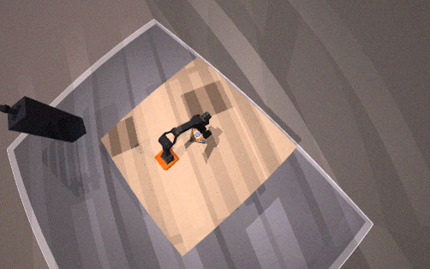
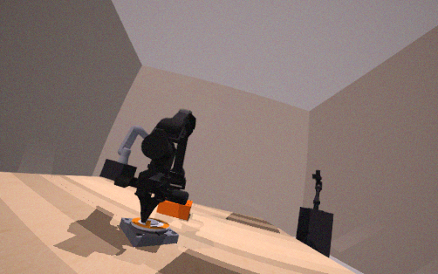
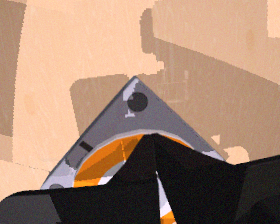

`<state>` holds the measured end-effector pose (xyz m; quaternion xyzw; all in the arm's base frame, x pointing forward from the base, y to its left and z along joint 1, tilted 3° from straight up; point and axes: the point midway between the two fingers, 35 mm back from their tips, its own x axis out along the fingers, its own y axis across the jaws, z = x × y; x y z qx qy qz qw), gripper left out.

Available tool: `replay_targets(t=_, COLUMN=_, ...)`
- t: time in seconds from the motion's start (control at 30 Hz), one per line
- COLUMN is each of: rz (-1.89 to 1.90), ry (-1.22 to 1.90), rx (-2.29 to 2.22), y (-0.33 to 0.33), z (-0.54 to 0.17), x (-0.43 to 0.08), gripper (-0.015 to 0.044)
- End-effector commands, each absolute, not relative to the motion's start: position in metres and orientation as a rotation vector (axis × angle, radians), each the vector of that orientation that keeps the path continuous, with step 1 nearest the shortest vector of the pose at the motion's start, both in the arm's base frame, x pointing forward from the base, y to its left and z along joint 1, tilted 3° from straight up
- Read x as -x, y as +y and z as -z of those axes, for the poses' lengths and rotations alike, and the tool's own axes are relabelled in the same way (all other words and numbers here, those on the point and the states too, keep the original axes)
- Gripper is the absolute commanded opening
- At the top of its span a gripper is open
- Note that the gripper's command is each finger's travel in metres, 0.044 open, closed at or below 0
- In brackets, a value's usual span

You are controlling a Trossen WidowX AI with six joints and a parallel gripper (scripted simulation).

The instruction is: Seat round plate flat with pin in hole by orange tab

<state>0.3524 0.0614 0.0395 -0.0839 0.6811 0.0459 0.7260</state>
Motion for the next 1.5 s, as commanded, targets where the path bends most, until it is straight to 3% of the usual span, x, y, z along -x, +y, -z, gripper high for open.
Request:
replay_targets(t=0.0, rz=-0.105, ry=1.507, rx=0.182, y=0.069, z=-0.038, x=-0.352, gripper=0.0000)
replay_targets(t=0.9, rz=-0.107, ry=1.508, rx=0.179, y=0.092, z=-0.036, x=-0.340, gripper=0.0000)
replay_targets(t=1.23, rz=-0.107, ry=1.508, rx=0.179, y=0.091, z=-0.081, x=-0.333, gripper=0.0000)
replay_targets(t=1.47, rz=-0.105, ry=1.520, rx=0.190, y=0.090, z=-0.074, x=-0.332, gripper=0.0000)
